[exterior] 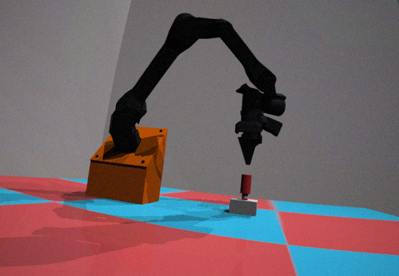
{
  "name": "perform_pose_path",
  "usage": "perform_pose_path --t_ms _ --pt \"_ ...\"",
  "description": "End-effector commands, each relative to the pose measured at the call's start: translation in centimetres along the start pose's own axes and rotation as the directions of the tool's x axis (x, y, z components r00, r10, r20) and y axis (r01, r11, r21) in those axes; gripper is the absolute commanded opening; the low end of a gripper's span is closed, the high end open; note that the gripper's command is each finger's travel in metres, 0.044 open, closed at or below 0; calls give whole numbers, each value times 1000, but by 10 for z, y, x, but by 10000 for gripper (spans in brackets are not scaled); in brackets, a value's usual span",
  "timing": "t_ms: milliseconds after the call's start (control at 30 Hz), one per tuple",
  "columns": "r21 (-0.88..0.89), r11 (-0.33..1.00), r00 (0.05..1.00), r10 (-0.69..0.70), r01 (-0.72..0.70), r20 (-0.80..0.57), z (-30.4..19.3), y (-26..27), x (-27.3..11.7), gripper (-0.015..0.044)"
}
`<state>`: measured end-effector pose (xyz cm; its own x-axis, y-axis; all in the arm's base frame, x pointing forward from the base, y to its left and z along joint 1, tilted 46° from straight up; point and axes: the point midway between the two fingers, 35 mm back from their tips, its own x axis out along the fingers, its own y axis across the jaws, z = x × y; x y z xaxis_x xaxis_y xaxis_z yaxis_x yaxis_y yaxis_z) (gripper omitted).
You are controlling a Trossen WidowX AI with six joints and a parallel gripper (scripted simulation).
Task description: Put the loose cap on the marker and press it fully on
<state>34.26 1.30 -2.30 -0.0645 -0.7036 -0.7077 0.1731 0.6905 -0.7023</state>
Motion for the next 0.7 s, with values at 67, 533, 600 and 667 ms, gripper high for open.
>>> perform_pose_path --t_ms 67,533,600,667 --pt "-6 1000 1000 -5 5 -1 -1 0 9 0" --pt "-6 1000 1000 -6 6 -1 -1 -1 29 0" --pt "-6 1000 1000 -6 6 -1 -1 -1 32 0" --pt "-6 1000 1000 -6 6 0 -1 -1 35 0"
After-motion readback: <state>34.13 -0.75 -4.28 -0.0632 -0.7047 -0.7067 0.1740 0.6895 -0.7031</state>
